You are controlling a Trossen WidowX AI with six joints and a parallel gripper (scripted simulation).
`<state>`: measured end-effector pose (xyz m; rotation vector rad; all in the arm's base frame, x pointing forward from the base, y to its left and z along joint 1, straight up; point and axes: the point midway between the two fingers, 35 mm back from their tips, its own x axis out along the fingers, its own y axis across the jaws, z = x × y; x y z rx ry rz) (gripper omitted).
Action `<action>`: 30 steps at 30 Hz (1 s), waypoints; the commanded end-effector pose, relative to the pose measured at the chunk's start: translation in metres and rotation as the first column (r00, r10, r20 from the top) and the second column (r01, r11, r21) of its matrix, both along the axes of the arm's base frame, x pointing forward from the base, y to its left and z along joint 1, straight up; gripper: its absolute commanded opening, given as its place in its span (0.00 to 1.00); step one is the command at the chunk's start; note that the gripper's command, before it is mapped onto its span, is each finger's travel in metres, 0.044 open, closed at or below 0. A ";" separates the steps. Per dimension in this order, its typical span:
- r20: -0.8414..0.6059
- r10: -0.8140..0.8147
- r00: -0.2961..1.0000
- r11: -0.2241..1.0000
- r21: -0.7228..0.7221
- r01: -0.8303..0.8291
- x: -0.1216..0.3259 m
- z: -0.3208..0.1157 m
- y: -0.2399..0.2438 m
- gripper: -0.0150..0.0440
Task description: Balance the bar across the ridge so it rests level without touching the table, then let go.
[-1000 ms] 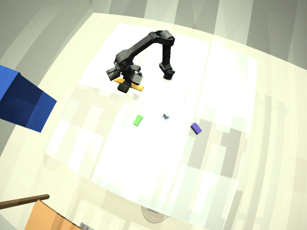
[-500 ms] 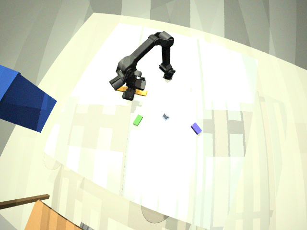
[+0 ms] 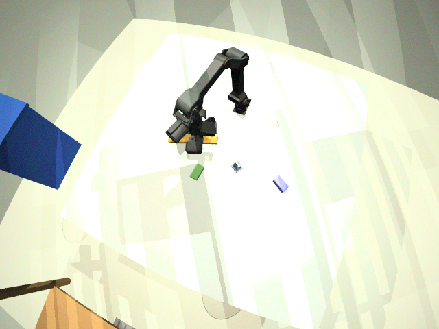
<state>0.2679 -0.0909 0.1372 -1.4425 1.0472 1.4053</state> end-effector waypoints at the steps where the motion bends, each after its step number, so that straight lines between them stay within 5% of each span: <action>1: 0.004 0.036 0.999 0.999 0.000 -0.036 0.006 0.002 0.010 0.25; 30: 0.005 0.388 0.922 0.922 0.000 -0.388 0.027 0.003 0.118 0.25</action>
